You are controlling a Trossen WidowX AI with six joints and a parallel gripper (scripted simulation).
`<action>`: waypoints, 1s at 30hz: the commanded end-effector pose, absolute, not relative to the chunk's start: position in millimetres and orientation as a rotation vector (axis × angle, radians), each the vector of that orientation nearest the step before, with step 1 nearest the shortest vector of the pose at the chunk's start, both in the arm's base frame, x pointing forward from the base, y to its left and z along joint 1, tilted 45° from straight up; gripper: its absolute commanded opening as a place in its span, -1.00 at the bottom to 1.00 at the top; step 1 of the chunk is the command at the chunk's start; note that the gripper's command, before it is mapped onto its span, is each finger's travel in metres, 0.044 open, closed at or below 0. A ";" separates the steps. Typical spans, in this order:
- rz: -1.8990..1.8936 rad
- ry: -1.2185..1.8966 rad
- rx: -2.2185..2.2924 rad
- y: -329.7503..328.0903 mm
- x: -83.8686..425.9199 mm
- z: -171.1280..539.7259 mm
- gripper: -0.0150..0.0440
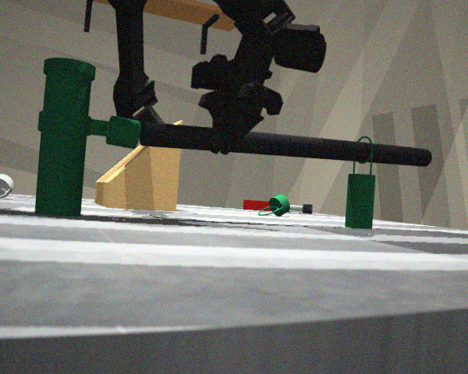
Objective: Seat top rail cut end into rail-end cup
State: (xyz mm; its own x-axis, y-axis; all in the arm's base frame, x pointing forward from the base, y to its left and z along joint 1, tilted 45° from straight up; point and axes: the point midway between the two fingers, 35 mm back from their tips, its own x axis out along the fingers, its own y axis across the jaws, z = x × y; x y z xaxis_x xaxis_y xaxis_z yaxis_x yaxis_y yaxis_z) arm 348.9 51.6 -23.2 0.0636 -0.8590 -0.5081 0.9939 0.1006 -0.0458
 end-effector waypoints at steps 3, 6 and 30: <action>-1.438 0.462 0.370 50.8 351.4 -19.0 -0.49; -1.441 0.464 0.362 46.5 350.9 -17.3 -0.49; -1.445 0.466 0.354 41.7 350.1 -15.3 -0.49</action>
State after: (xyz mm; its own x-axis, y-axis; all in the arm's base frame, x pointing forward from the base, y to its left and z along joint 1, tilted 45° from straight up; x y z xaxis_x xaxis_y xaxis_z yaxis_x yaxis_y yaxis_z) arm 348.2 45.0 -22.9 0.0545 -0.8523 -0.5202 0.9943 0.0941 -0.0499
